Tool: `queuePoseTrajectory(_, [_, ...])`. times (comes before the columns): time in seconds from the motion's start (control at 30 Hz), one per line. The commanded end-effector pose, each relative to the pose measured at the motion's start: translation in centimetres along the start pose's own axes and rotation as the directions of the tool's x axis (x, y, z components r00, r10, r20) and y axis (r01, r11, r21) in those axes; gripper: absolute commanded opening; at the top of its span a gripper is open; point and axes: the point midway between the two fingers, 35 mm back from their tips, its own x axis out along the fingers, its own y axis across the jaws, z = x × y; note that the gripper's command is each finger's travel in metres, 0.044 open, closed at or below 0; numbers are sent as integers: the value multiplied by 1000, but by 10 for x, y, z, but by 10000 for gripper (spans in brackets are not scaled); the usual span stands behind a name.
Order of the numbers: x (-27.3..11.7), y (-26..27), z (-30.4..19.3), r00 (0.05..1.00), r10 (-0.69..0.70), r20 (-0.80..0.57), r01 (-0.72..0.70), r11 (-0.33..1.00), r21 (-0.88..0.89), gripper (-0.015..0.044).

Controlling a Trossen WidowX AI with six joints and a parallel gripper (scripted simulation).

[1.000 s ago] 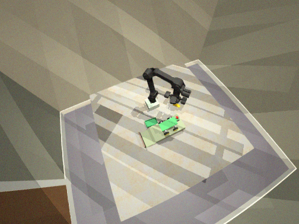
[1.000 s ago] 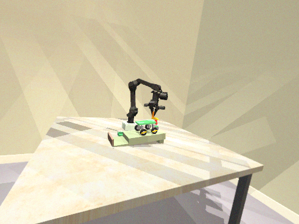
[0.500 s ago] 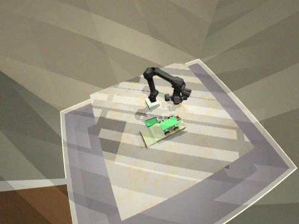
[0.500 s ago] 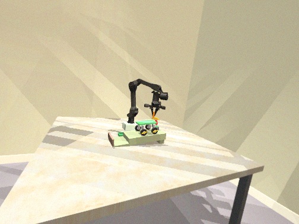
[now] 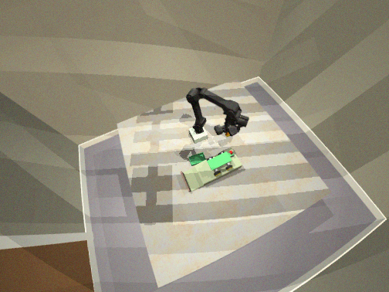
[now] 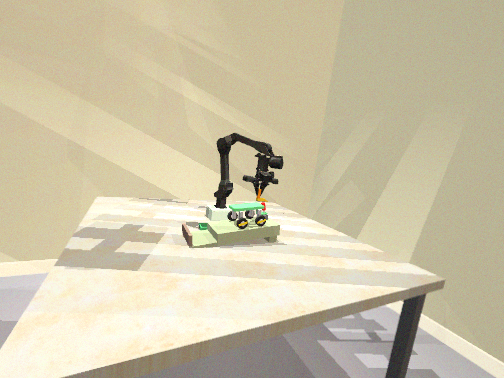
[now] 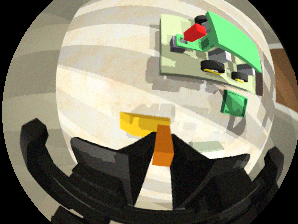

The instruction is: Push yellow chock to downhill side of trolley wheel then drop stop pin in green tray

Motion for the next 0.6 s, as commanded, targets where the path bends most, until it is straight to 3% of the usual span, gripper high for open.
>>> queuePoseTrajectory(0.0, [0,-8,2,1000,2,-2,-2,1000,-28,0])
queuePoseTrajectory(0.57, [5,-64,22,1000,-4,0,4,997,-76,0])
